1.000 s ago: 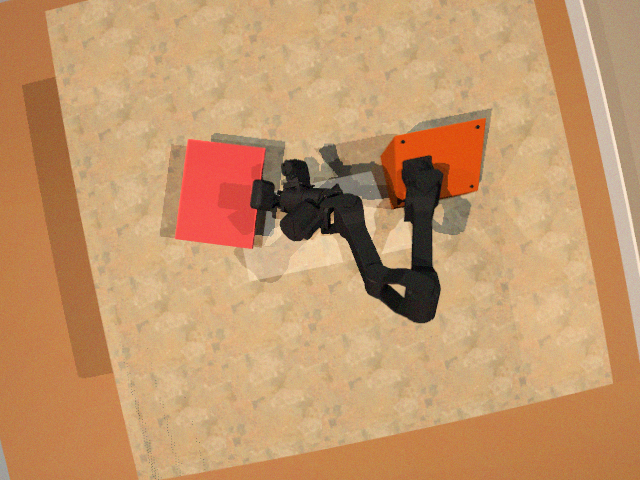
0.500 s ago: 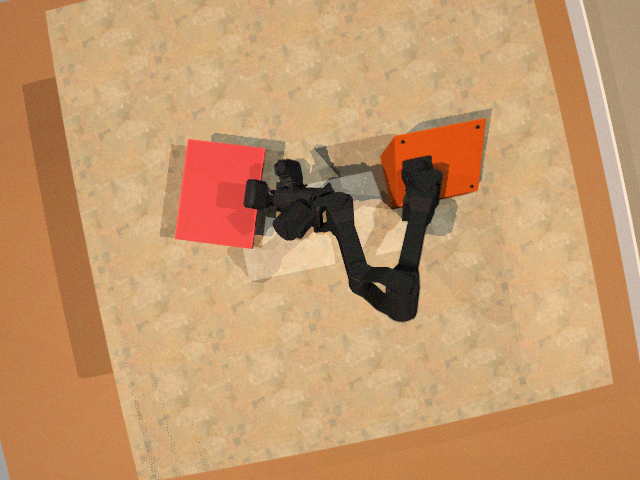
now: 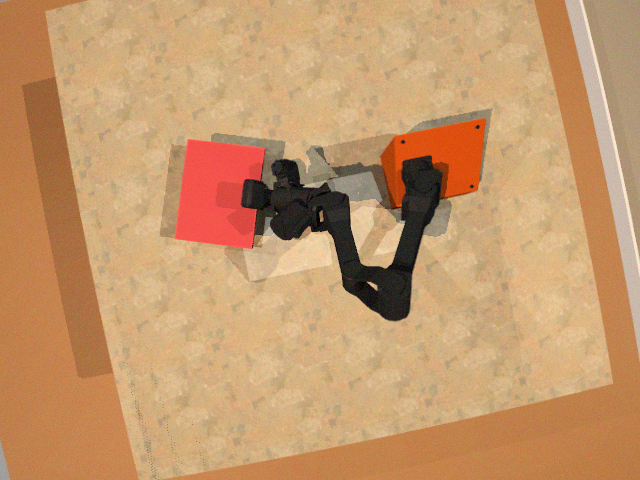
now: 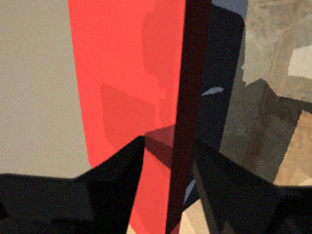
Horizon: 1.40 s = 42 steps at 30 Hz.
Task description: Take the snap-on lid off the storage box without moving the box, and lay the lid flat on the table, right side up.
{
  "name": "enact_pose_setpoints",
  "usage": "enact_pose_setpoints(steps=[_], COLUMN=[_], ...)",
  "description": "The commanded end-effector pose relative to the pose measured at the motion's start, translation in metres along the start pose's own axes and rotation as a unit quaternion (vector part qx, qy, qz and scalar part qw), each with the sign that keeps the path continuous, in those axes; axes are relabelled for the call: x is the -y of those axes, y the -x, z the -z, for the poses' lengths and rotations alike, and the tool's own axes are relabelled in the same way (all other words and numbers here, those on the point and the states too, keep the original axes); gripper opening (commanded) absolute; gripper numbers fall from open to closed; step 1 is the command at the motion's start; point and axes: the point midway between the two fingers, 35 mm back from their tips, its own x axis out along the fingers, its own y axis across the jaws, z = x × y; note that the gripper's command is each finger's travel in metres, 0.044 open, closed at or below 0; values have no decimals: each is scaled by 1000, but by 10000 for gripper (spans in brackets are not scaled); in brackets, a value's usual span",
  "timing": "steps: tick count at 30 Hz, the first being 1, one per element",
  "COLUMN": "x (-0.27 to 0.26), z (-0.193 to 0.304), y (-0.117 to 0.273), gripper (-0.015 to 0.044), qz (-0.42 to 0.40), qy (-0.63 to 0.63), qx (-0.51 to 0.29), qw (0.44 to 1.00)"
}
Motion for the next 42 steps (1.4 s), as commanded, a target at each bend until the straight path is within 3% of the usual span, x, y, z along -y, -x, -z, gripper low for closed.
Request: enact_pose_setpoints(steps=[1,6,42], x=[-1,-1,-5], z=[1,1,0], y=[-1,-1,5], gripper=[96,0,0], qz=[-2,-2,0], qy=[-2,-2,0], qx=[0,0,0], qw=[1000,1000,1000])
